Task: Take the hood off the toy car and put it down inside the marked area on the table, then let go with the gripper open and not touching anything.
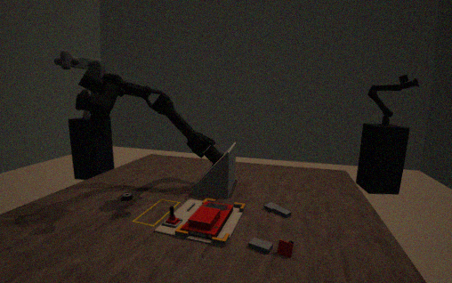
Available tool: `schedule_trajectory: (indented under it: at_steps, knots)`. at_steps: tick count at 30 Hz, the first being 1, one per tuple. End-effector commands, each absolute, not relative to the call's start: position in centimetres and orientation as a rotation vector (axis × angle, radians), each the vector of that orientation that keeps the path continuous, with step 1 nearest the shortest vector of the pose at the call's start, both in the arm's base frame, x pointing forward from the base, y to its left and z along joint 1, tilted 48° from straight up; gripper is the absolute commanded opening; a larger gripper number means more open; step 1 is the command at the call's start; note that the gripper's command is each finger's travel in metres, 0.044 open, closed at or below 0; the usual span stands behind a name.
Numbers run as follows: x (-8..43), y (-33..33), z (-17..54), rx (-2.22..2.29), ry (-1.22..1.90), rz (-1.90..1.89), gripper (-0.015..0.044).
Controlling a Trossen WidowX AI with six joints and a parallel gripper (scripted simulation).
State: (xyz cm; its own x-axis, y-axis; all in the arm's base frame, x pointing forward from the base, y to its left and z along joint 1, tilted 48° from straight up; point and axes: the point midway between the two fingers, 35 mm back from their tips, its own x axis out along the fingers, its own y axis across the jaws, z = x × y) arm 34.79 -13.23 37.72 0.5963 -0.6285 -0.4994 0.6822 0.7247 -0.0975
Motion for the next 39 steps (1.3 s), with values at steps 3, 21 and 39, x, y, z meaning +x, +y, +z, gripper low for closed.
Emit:
schedule_trajectory:
  at_steps: [3,21,39]
  knots:
    - [37.0,-12.3,33.3,0.06,0.665,-0.75,0.044]
    - [41.4,-5.8,15.9,-0.144,1.092,-0.738,0.044]
    - [36.5,-0.1,-1.0,-0.474,1.43,-0.805,0.044]
